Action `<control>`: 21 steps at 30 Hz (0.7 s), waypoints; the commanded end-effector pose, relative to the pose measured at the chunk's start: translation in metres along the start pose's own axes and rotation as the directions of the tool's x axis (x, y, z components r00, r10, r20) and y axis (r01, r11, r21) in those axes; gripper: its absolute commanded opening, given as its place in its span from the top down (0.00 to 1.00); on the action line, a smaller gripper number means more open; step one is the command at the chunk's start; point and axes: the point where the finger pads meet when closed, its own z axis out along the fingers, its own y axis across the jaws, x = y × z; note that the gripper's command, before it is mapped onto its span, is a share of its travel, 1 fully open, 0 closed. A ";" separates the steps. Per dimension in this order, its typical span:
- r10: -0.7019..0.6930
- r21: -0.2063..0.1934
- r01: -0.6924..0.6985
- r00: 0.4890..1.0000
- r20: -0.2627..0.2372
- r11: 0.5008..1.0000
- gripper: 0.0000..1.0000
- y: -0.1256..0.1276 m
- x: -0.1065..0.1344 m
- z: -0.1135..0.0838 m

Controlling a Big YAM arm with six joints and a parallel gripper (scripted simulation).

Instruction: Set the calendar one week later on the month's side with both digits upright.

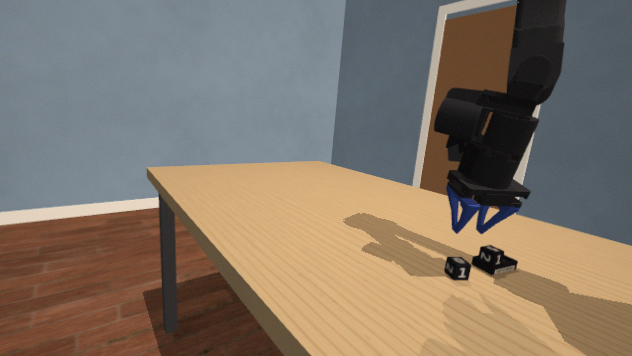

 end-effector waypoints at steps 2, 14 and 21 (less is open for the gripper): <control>0.008 -0.007 -0.008 0.999 0.039 1.000 0.54 0.002 0.003 0.001; 0.007 -0.005 -0.006 0.965 0.262 1.000 0.54 -0.002 0.006 -0.001; -0.012 -0.005 0.014 0.941 0.338 1.000 0.54 0.003 0.004 0.001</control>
